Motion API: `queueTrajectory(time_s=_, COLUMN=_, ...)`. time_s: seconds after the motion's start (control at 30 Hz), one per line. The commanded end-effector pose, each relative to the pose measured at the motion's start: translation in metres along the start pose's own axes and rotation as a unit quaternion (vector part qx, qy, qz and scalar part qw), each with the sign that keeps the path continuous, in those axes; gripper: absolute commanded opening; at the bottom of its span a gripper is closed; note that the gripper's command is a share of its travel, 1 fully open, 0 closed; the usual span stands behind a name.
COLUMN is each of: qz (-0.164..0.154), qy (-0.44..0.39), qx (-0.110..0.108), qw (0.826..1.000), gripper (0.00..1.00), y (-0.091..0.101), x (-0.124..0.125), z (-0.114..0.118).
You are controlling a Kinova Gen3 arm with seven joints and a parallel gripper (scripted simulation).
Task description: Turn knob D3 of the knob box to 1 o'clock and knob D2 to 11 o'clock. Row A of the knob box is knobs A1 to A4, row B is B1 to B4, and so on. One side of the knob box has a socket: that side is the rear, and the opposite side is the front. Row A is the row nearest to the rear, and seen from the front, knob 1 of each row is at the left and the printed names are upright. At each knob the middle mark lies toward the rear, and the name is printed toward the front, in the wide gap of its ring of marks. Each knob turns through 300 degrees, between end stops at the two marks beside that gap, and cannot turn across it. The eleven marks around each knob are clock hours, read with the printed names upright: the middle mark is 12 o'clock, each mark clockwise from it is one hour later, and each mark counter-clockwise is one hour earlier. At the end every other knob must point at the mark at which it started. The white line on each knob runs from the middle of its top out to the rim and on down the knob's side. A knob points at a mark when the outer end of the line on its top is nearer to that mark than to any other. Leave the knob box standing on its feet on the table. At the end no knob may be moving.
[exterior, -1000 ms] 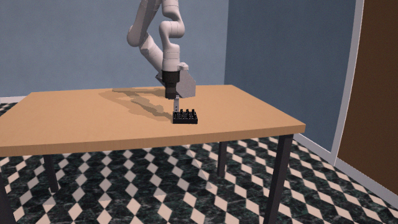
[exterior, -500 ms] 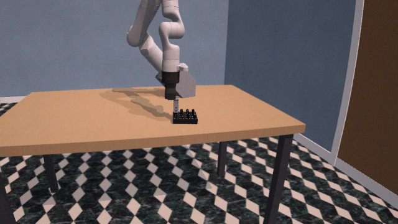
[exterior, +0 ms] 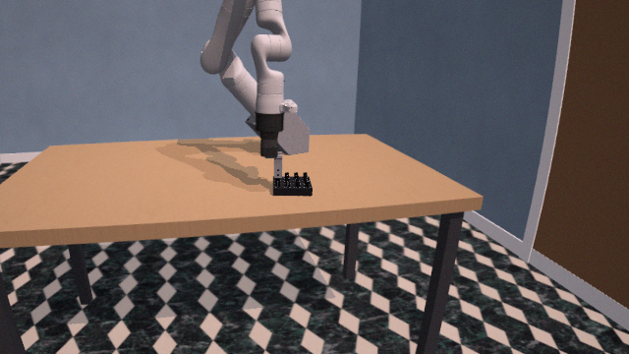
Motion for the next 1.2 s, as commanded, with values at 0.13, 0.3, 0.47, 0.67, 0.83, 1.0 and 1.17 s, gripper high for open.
queueTrajectory(time_s=0.13, qz=0.001, qy=0.0, qx=0.0, qw=1.0, gripper=0.46, y=0.0, x=0.0, z=0.0)
queueTrajectory(time_s=0.3, qz=0.001, qy=0.0, qx=0.0, qw=1.0, gripper=0.46, y=0.0, x=0.0, z=0.0)
queueTrajectory(time_s=0.47, qz=0.001, qy=0.0, qx=0.0, qw=1.0, gripper=0.46, y=0.0, x=0.0, z=0.0)
queueTrajectory(time_s=0.67, qz=0.001, qy=0.0, qx=0.0, qw=1.0, gripper=0.46, y=0.0, x=0.0, z=0.0)
queueTrajectory(time_s=0.83, qz=0.001, qy=0.0, qx=0.0, qw=1.0, gripper=0.46, y=-0.002, x=0.0, z=0.0)
queueTrajectory(time_s=1.0, qz=0.001, qy=0.0, qx=0.0, qw=1.0, gripper=0.46, y=-0.006, x=0.0, z=0.0)
queueTrajectory(time_s=1.17, qz=0.001, qy=0.0, qx=0.0, qw=1.0, gripper=0.46, y=-0.01, x=0.0, z=0.0)
Point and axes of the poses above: the point where the finger pads meet when closed, its own y axis back along the fingers, its own z axis across the jaws, x = y × z, the point moved 10 cm from there along y, back along the fingers, and after that the axes turned 11 degrees about -y, right-handed, at the moved point
